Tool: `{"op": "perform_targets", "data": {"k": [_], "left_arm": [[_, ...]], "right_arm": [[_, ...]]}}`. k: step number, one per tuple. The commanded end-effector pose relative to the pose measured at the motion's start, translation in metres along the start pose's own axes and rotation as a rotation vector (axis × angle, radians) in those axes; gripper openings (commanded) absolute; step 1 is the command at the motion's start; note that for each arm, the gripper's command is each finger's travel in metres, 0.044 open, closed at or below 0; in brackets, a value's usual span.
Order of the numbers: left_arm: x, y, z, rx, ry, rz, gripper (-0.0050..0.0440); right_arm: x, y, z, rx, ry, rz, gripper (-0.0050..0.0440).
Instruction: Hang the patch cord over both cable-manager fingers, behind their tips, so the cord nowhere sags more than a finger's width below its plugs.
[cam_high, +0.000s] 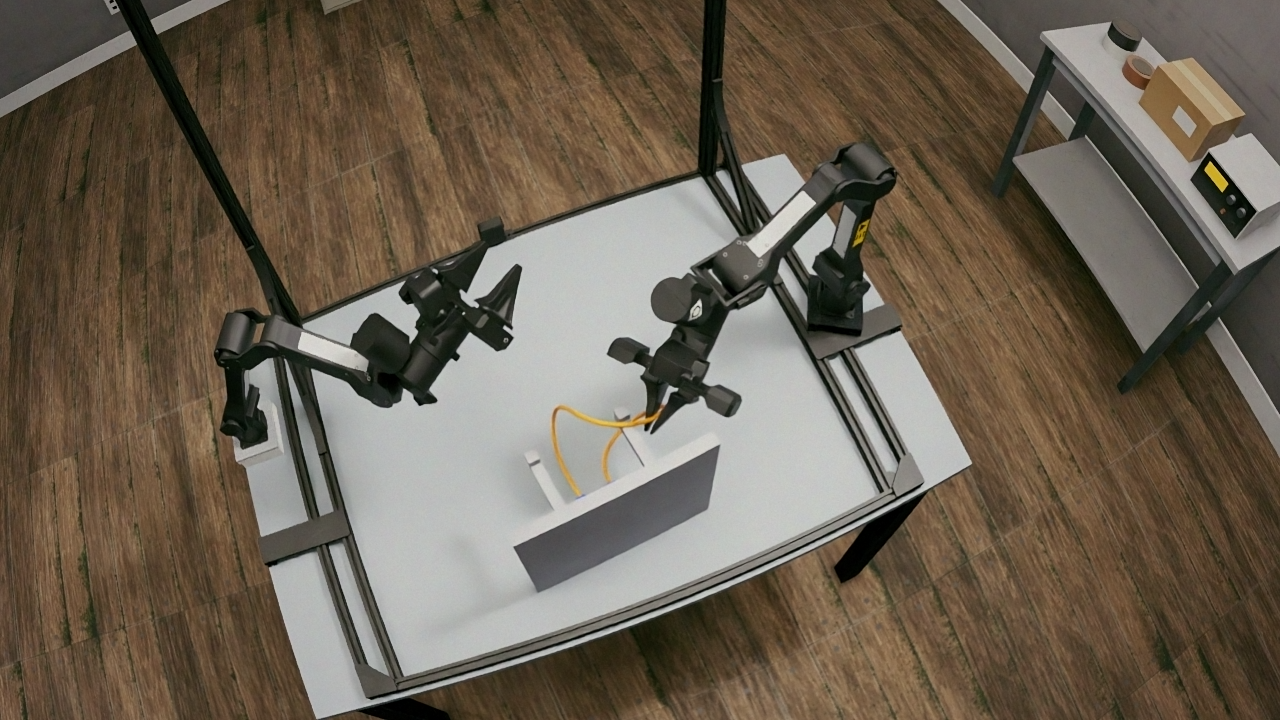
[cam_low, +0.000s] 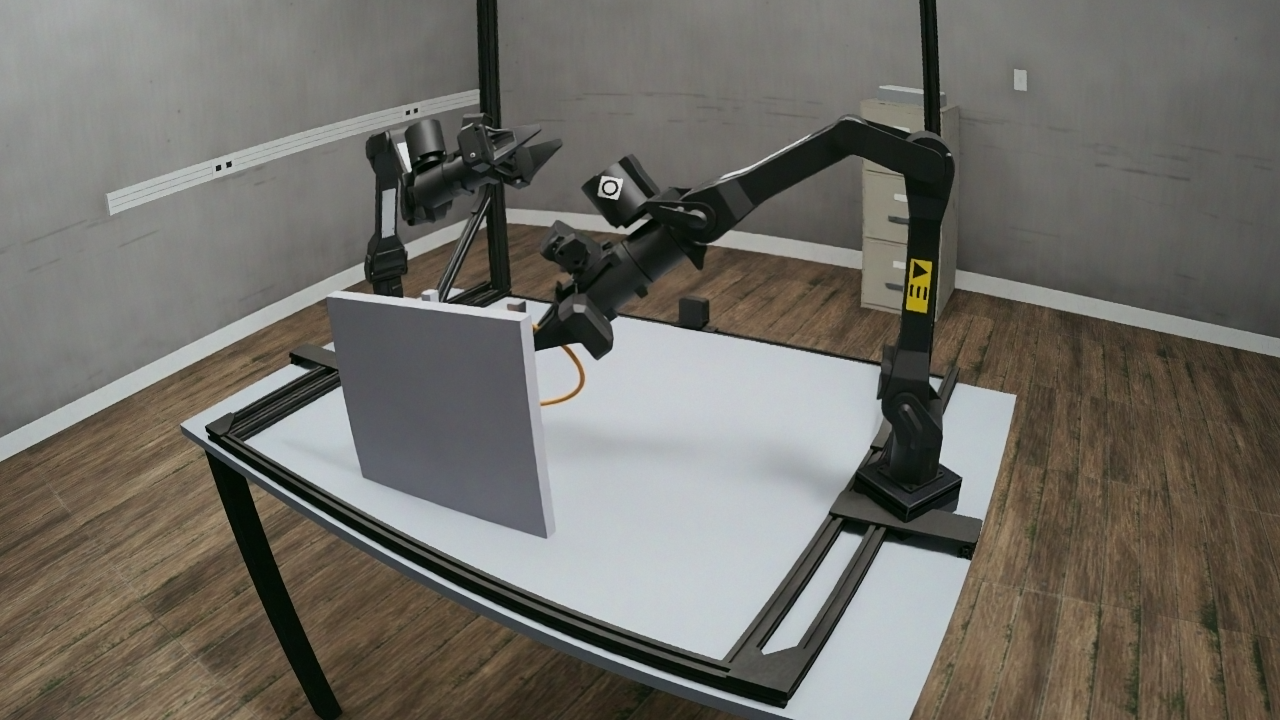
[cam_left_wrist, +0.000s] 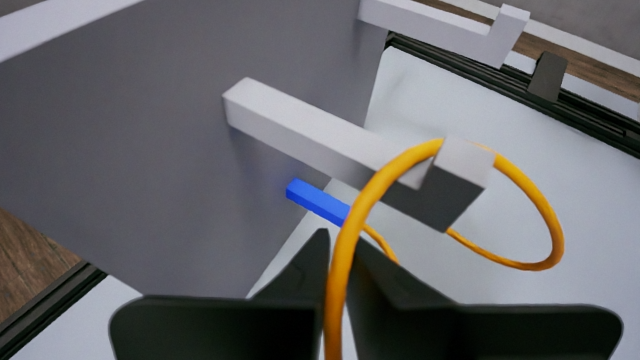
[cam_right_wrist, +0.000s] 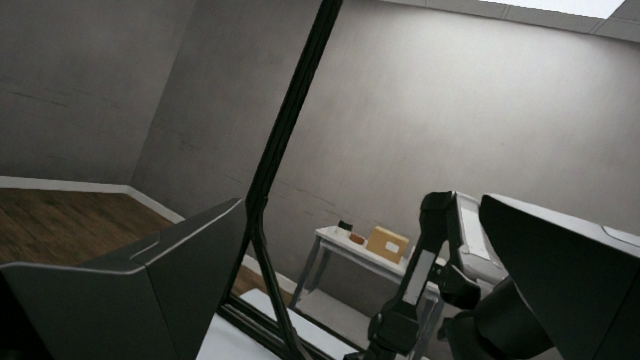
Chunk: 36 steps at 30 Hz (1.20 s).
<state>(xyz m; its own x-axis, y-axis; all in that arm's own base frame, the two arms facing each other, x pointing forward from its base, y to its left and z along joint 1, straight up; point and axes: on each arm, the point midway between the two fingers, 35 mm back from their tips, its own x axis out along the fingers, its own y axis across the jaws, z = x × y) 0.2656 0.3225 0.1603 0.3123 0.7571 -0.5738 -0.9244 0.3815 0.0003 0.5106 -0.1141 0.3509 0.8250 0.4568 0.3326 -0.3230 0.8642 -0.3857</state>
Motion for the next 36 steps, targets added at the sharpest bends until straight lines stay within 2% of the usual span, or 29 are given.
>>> {"op": "perform_targets", "data": {"k": [1, 5, 7, 8, 22, 24, 25, 32, 36], "left_arm": [[-0.004, 0.0, 0.009, -0.009, -0.024, -0.007, 0.0025], [-0.004, 0.0, 0.009, -0.009, -0.024, -0.007, 0.0025], [-0.004, 0.0, 0.009, -0.009, -0.024, -0.007, 0.0025], [-0.004, 0.0, 0.009, -0.009, -0.024, -0.007, 0.0025], [-0.004, 0.0, 0.009, -0.009, -0.024, -0.007, 0.0025], [-0.004, 0.0, 0.009, -0.009, -0.024, -0.007, 0.0025], [-0.004, 0.0, 0.009, -0.009, -0.024, -0.007, 0.0025], [-0.004, 0.0, 0.009, -0.009, -0.024, -0.007, 0.0025], [-0.004, 0.0, 0.009, -0.009, -0.024, -0.007, 0.0025]], "right_arm": [[-0.012, -0.001, -0.027, 0.051, 0.049, -0.018, 0.044], [-0.022, 0.0, -0.05, 0.092, 0.09, -0.031, 0.044], [-0.022, 0.0, -0.05, 0.092, 0.09, -0.031, 0.044], [-0.029, 0.002, -0.065, 0.121, 0.118, -0.04, 0.044], [-0.072, 0.015, -0.136, 0.266, 0.253, -0.087, 0.044], [-0.072, 0.015, -0.136, 0.266, 0.253, -0.087, 0.044], [-0.082, 0.019, -0.15, 0.298, 0.281, -0.098, 0.044], [-0.105, 0.026, -0.178, 0.359, 0.339, -0.125, 0.044], [-0.132, 0.021, -0.194, 0.376, 0.373, -0.165, 0.044]]}}
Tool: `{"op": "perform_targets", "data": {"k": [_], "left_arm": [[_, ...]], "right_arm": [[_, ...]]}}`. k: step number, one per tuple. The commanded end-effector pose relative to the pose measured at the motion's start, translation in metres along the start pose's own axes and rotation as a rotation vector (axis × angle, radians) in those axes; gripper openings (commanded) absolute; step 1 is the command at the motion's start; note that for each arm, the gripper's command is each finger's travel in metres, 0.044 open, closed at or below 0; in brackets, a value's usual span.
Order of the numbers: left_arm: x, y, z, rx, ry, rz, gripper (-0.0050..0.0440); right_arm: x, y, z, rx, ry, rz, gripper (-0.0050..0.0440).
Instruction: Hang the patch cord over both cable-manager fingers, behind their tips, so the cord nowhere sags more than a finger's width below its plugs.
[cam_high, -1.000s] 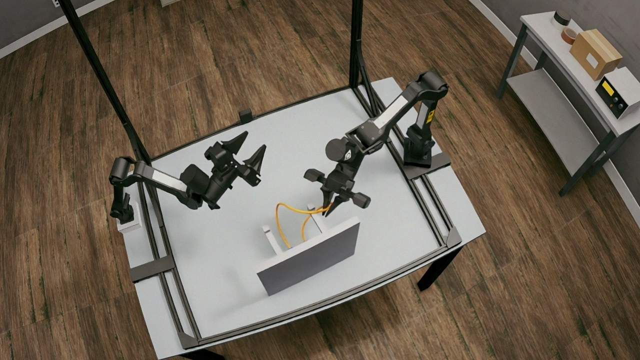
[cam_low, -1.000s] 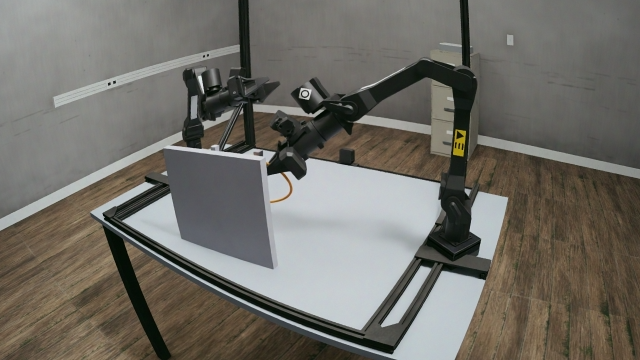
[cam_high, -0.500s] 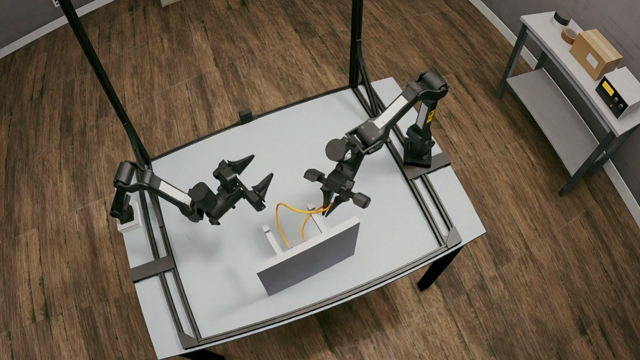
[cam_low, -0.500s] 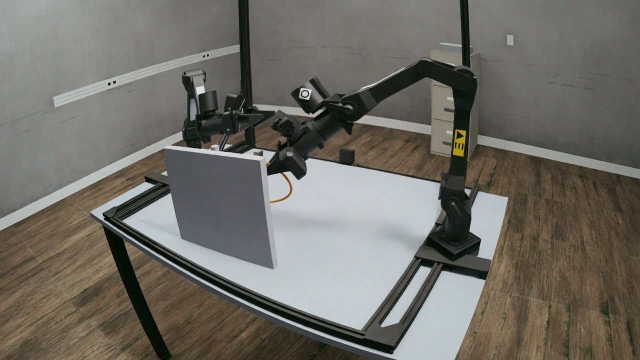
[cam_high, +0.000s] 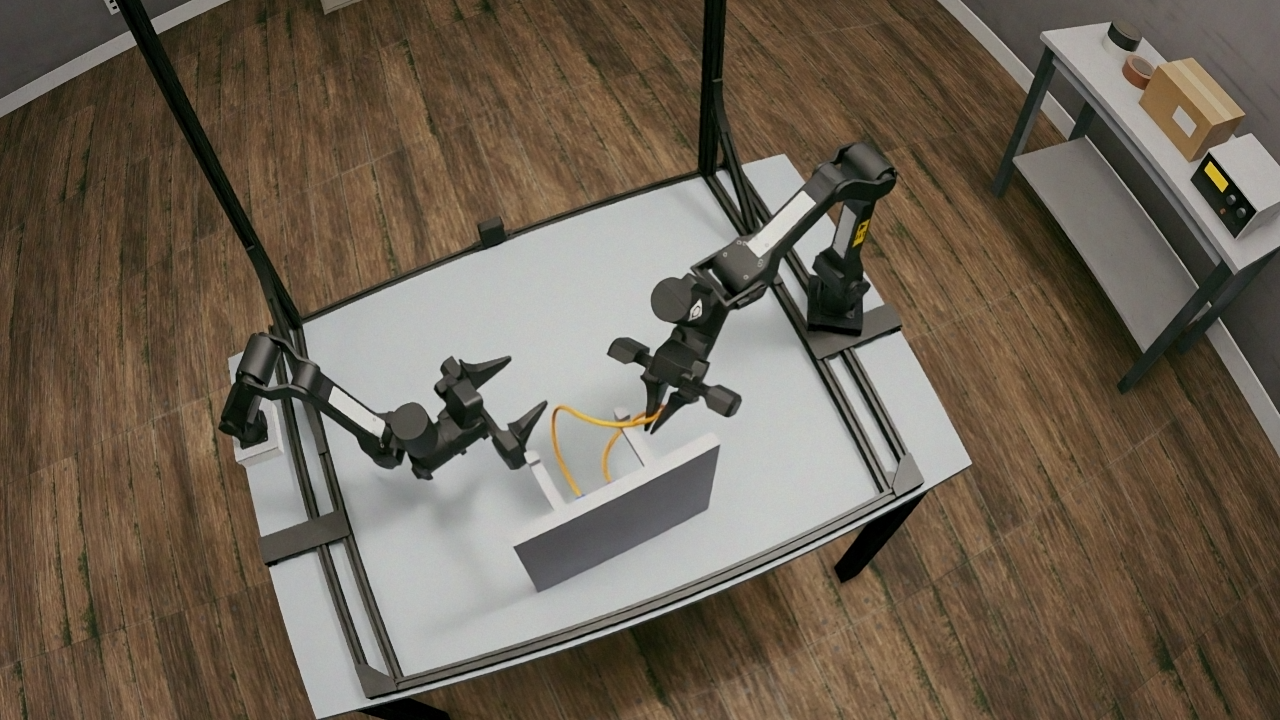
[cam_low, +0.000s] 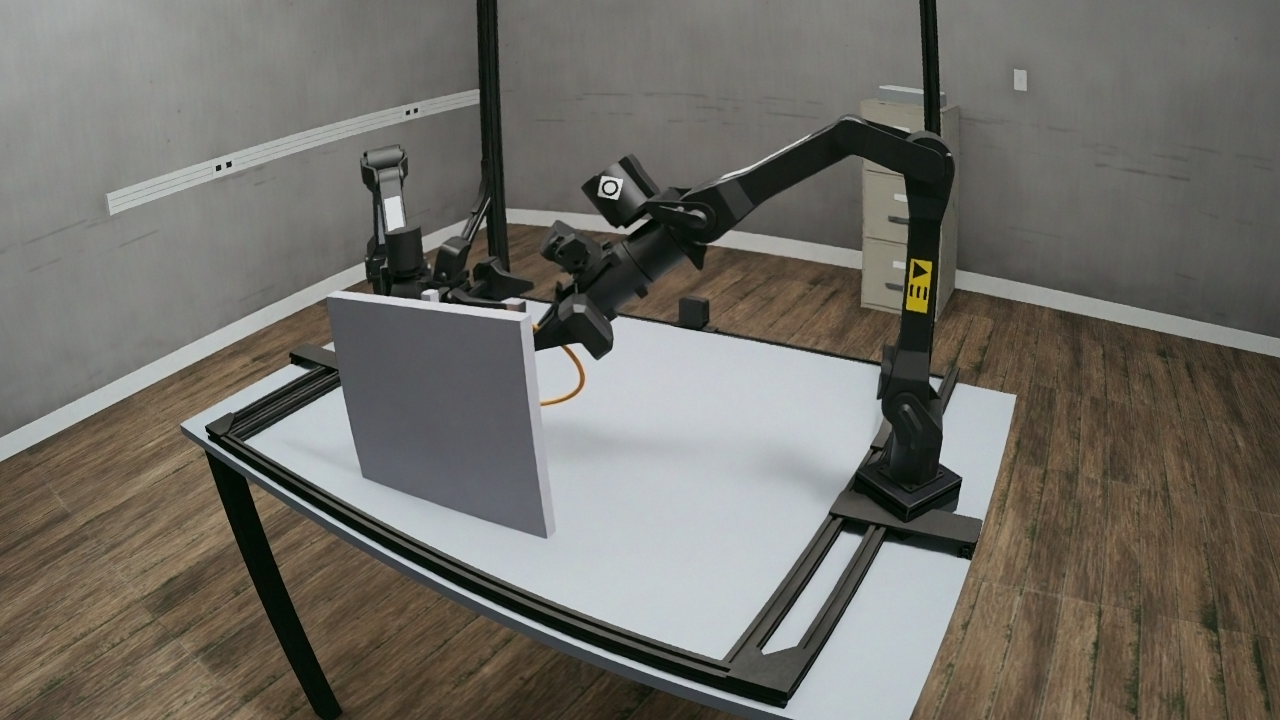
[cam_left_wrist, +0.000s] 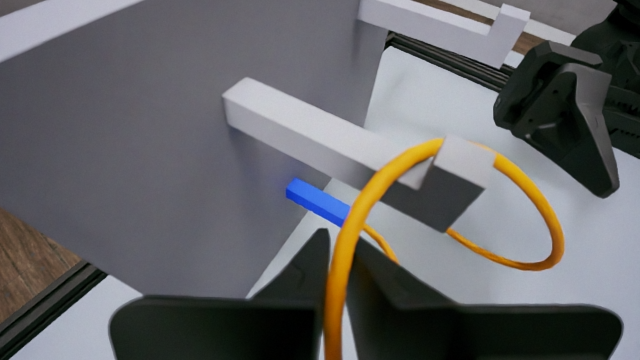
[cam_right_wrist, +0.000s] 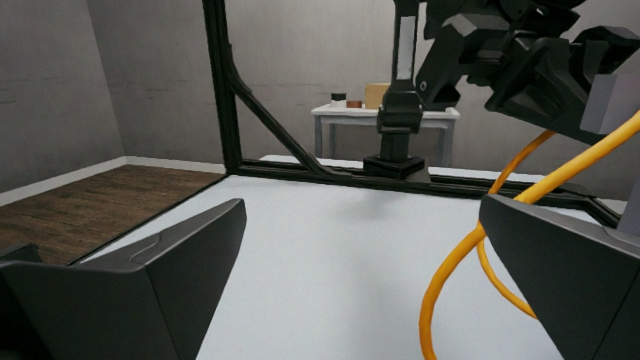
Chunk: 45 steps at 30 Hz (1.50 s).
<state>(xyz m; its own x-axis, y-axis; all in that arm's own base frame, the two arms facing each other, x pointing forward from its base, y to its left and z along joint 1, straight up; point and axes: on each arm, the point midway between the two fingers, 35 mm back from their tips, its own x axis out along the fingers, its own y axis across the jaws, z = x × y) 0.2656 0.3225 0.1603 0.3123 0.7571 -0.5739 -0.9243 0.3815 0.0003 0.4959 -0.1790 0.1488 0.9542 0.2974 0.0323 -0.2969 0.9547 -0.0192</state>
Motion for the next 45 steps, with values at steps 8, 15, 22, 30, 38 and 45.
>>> {"op": "perform_targets", "data": {"k": [8, 15, 22, 30, 38, 45], "left_arm": [[-0.004, 0.0, 0.009, -0.009, -0.024, -0.007, 0.0025], [-0.004, 0.0, 0.009, -0.009, -0.024, -0.007, 0.0025], [-0.004, 0.0, 0.009, -0.009, -0.024, -0.007, 0.0025], [-0.004, 0.0, 0.009, -0.009, -0.024, -0.007, 0.0025], [-0.004, 0.0, 0.009, -0.009, -0.024, -0.007, 0.0025], [-0.004, 0.0, 0.009, -0.009, -0.024, -0.007, 0.0025]], "right_arm": [[-0.047, -0.041, -0.035, 0.033, 0.042, -0.109, 0.044], [-0.064, -0.065, -0.027, -0.01, 0.019, -0.159, 0.044], [-0.063, -0.064, -0.028, -0.005, 0.021, -0.159, 0.044], [-0.061, -0.064, -0.028, -0.005, 0.021, -0.158, 0.044], [-0.059, -0.064, -0.028, -0.004, 0.021, -0.16, 0.044], [-0.055, -0.064, -0.028, -0.004, 0.021, -0.161, 0.044]]}}
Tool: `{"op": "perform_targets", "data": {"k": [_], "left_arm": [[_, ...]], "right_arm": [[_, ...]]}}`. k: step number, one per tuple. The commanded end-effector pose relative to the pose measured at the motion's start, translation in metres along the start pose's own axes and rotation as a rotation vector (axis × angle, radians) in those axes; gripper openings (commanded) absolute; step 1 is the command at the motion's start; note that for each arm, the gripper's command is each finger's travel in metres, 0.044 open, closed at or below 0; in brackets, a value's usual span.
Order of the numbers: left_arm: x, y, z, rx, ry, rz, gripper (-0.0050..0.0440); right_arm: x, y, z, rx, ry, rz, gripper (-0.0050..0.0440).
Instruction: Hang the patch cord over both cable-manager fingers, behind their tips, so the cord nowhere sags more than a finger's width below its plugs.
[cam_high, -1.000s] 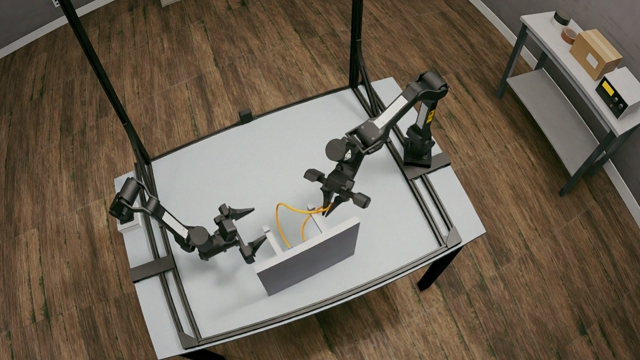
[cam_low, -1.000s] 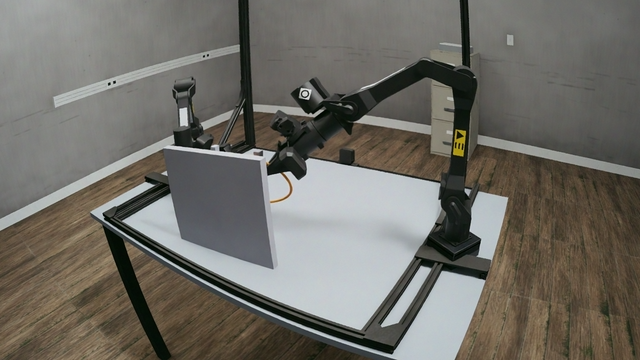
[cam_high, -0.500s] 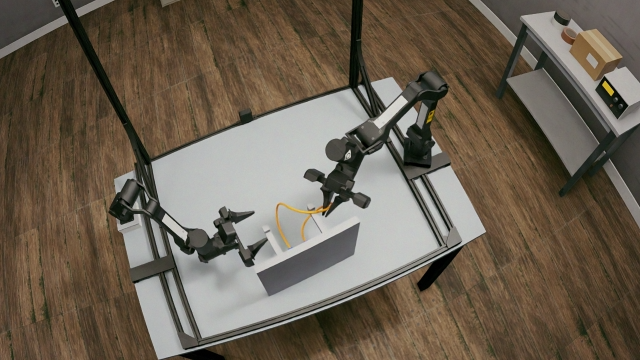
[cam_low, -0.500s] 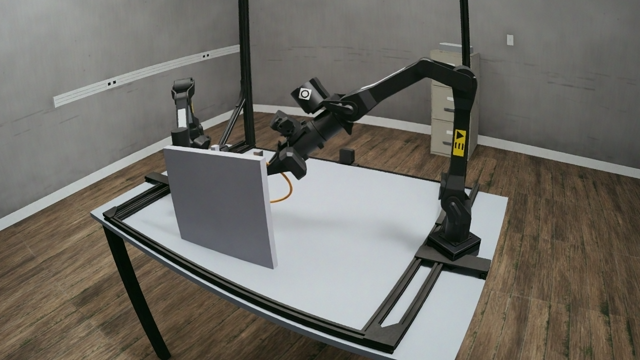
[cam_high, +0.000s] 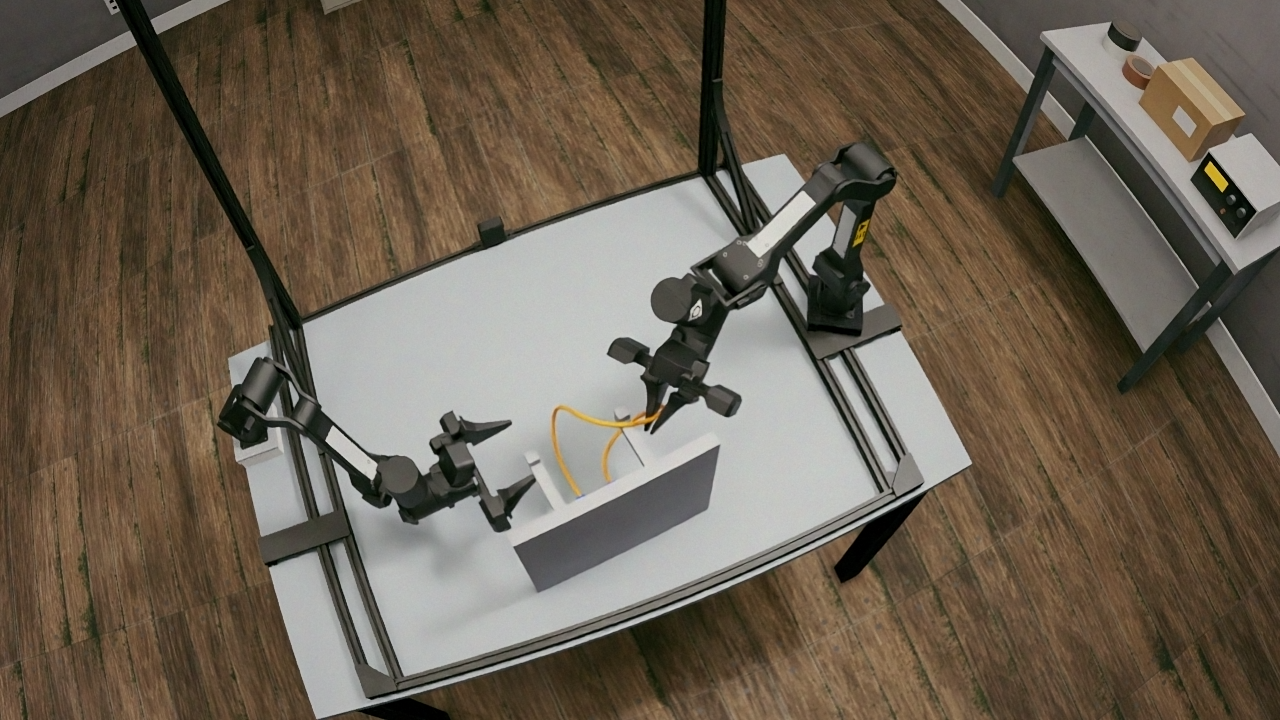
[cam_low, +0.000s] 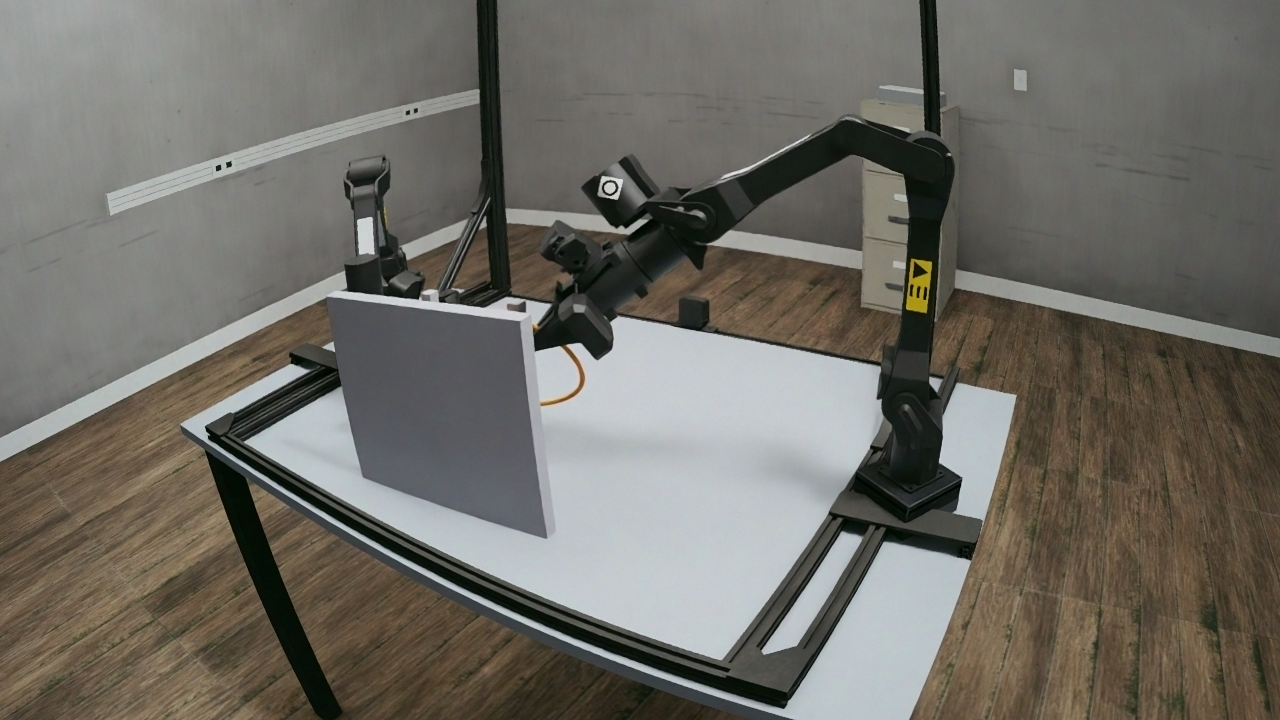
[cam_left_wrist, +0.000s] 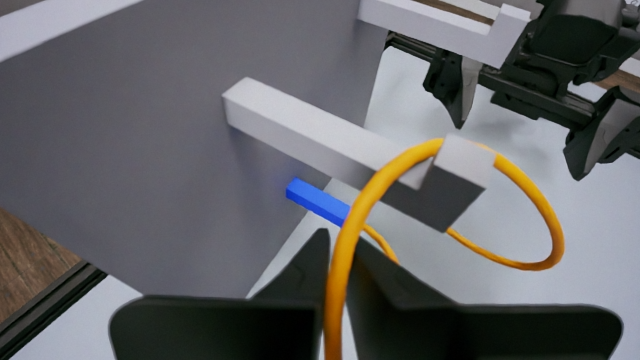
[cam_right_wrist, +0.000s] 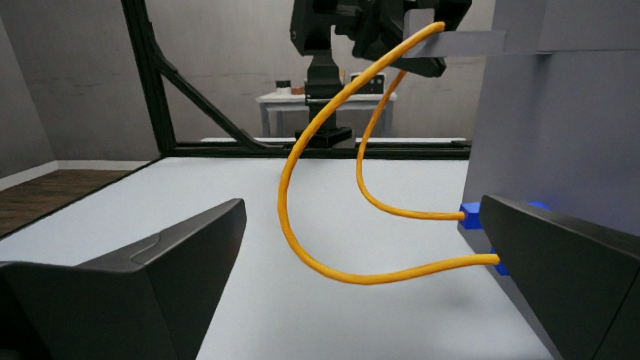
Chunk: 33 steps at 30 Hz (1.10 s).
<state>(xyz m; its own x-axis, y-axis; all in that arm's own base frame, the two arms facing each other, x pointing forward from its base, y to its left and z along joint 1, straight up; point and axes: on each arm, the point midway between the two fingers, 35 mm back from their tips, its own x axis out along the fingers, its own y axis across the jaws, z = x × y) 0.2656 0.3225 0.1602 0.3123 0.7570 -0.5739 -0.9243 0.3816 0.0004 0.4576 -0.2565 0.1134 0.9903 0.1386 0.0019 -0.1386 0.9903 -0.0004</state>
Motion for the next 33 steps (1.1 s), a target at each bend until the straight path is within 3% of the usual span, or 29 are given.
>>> {"op": "perform_targets", "data": {"k": [1, 33], "left_arm": [[-0.004, 0.0, 0.009, -0.009, -0.024, -0.007, 0.0025], [-0.004, 0.0, 0.009, -0.009, -0.024, -0.007, 0.0025]], "right_arm": [[0.006, -0.001, 0.007, -0.019, -0.012, 0.002, 0.044], [0.038, 0.007, 0.009, -0.019, -0.014, 0.002, 0.044]]}}
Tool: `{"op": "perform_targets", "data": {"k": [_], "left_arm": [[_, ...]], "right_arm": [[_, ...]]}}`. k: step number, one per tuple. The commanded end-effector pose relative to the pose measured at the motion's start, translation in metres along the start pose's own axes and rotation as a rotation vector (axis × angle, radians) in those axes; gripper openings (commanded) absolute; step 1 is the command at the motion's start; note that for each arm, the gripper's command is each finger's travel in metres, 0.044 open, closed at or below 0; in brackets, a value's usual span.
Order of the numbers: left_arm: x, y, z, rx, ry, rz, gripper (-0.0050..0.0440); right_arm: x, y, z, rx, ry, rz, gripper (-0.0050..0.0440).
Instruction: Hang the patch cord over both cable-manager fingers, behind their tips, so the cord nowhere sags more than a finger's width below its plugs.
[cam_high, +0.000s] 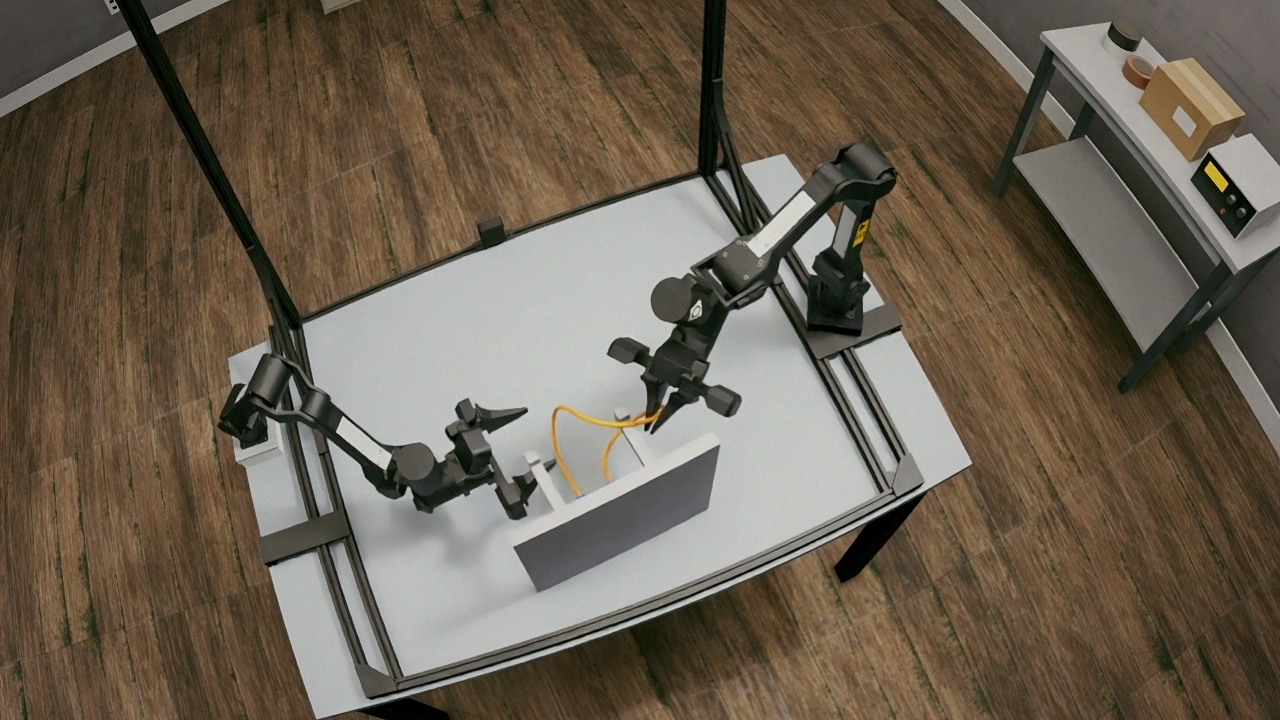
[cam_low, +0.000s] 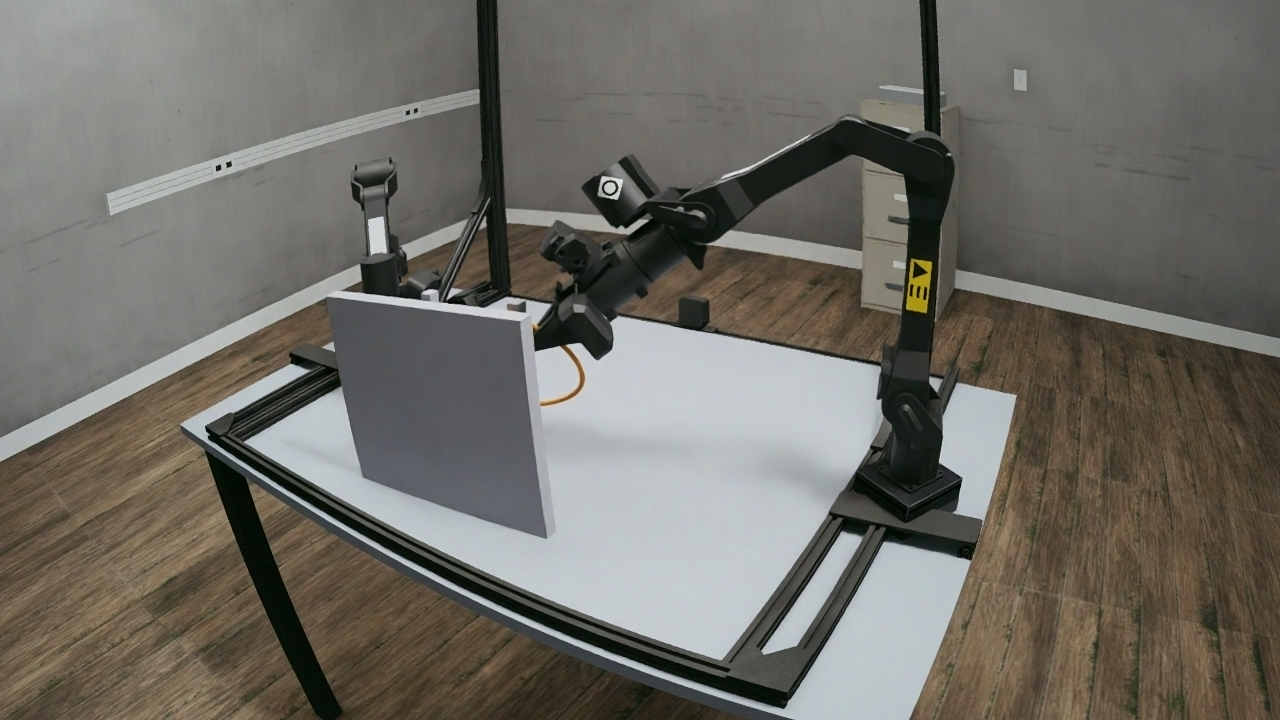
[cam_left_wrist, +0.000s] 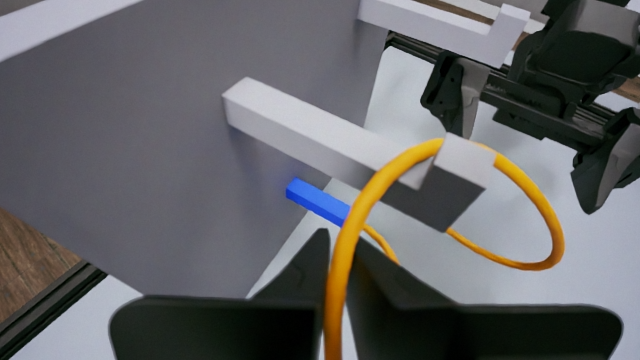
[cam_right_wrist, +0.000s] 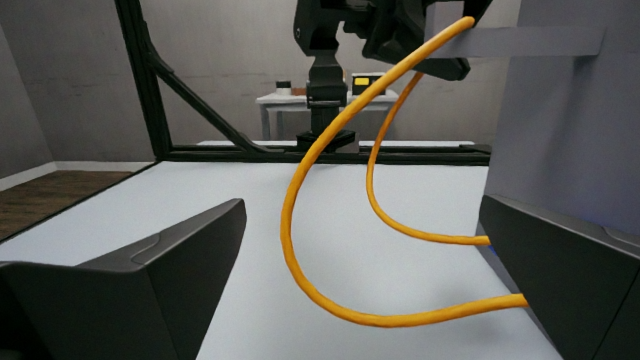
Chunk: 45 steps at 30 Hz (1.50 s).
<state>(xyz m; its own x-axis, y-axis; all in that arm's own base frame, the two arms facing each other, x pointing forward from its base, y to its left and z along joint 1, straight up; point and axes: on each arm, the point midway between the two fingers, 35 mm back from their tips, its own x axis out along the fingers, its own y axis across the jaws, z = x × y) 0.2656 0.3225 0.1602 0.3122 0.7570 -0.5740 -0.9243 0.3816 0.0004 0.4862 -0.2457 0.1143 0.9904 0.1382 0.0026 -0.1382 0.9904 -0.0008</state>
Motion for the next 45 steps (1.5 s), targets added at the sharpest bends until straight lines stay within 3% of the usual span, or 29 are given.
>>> {"op": "perform_targets", "data": {"k": [1, 45], "left_arm": [[-0.004, 0.0, 0.009, -0.009, -0.024, -0.007, 0.0025], [-0.004, 0.0, 0.009, -0.009, -0.024, -0.007, 0.0025]], "right_arm": [[0.01, 0.001, 0.008, -0.018, -0.014, 0.002, 0.044], [0.062, 0.02, 0.01, -0.018, -0.017, 0.002, 0.044]]}}
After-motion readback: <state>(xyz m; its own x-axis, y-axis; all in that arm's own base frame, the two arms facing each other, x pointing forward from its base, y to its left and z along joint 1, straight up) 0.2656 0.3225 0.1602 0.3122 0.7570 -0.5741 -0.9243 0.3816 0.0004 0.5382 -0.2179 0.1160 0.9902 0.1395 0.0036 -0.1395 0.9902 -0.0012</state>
